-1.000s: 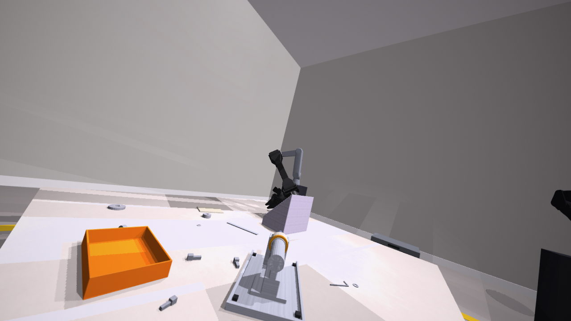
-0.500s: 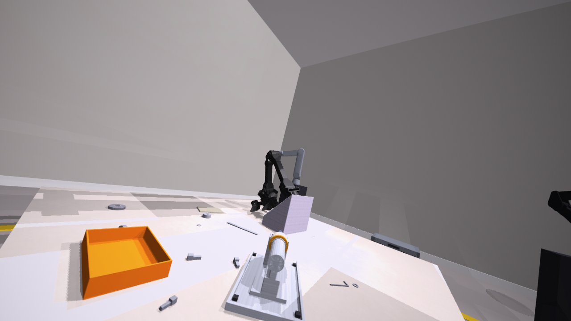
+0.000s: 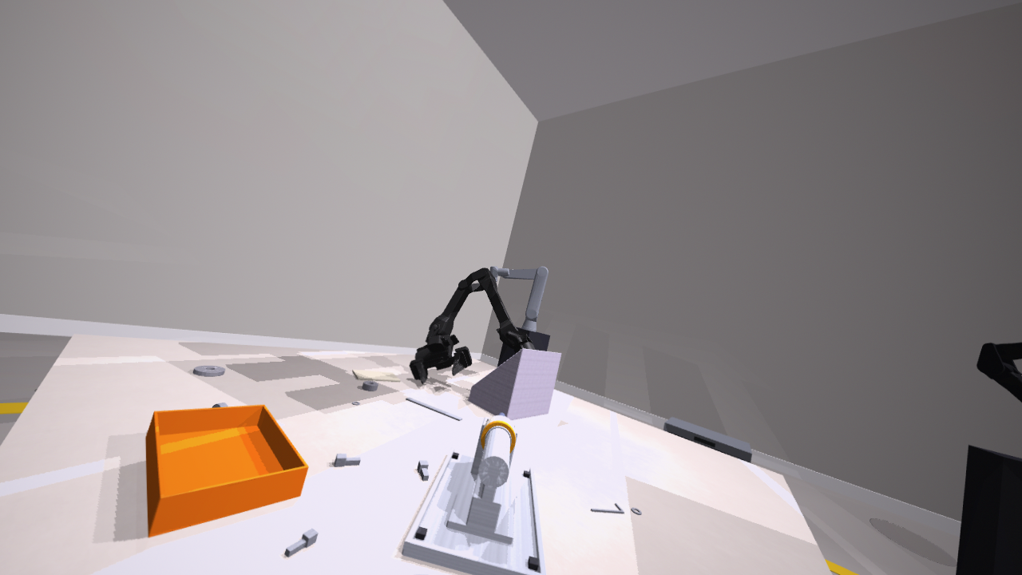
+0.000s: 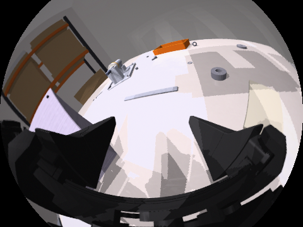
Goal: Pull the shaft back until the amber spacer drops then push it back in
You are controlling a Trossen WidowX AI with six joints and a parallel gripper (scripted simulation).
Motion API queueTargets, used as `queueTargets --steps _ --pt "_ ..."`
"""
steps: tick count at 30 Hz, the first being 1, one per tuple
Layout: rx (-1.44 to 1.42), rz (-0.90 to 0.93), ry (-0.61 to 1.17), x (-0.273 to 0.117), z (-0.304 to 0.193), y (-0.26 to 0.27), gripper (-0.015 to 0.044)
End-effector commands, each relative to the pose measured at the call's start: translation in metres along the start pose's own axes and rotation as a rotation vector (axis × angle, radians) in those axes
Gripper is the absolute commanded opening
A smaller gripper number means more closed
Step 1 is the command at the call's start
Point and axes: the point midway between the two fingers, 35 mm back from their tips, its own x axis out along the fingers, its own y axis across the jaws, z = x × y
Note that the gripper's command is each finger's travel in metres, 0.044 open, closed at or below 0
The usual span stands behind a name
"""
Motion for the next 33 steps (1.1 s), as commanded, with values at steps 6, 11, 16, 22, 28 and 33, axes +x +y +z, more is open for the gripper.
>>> queueTargets --steps 6,11,16,22,28,33 --pt "-0.017 0.213 0.17 0.057 0.029 0.002 0.044" --pt "0.012 0.333 0.328 0.096 0.044 0.013 0.044" --pt "0.055 0.392 0.574 0.145 0.062 0.03 0.044" --pt "0.038 0.318 0.873 0.204 0.086 0.063 0.044" --pt "-0.047 0.094 1.086 0.257 0.108 0.113 0.044" --pt "-0.154 -0.17 1.144 0.295 0.125 0.166 0.044"
